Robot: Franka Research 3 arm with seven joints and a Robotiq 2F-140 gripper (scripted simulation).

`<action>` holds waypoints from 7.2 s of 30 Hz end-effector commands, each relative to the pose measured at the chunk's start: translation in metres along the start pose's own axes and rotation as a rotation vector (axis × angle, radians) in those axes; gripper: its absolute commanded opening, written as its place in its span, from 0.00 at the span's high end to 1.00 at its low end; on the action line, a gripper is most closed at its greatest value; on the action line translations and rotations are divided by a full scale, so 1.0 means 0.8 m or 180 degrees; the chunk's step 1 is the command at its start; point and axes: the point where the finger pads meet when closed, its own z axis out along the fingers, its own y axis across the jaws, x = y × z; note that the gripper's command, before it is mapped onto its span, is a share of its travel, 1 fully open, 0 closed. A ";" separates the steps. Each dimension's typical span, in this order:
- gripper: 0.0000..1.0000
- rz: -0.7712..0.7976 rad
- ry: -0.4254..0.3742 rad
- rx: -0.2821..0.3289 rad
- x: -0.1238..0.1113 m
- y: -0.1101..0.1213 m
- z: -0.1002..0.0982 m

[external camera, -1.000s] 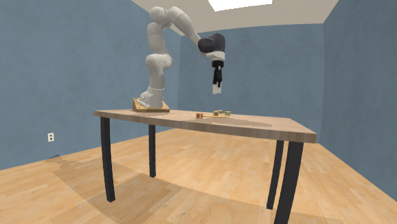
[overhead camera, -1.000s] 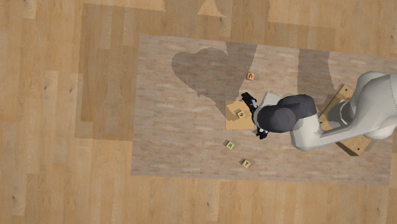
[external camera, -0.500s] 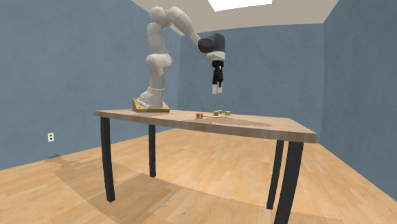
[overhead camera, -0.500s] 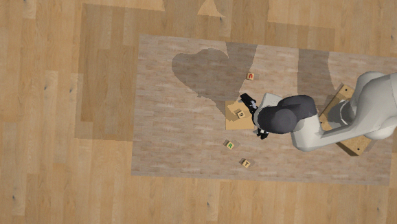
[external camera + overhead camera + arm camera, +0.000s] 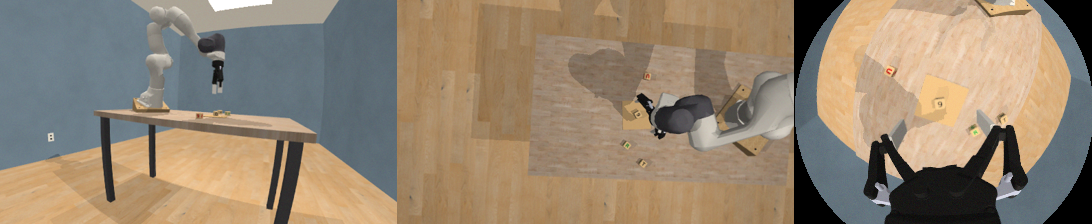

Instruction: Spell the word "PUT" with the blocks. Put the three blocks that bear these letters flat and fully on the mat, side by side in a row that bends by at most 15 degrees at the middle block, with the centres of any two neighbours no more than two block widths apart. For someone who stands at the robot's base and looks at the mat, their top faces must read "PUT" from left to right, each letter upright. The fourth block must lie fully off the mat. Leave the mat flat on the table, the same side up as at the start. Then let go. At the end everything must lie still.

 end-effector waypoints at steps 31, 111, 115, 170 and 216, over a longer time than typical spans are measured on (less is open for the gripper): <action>0.00 -0.1799 -0.0008 0.0010 -0.001 -0.001 0.013; 0.60 -0.4896 0.0007 0.0012 -0.001 0.001 0.041; 0.60 -0.4896 0.0007 0.0012 -0.001 0.001 0.041; 0.60 -0.4977 0.0005 0.0010 -0.001 0.000 0.079; 0.60 -0.4977 0.0005 0.0010 0.000 -0.001 0.106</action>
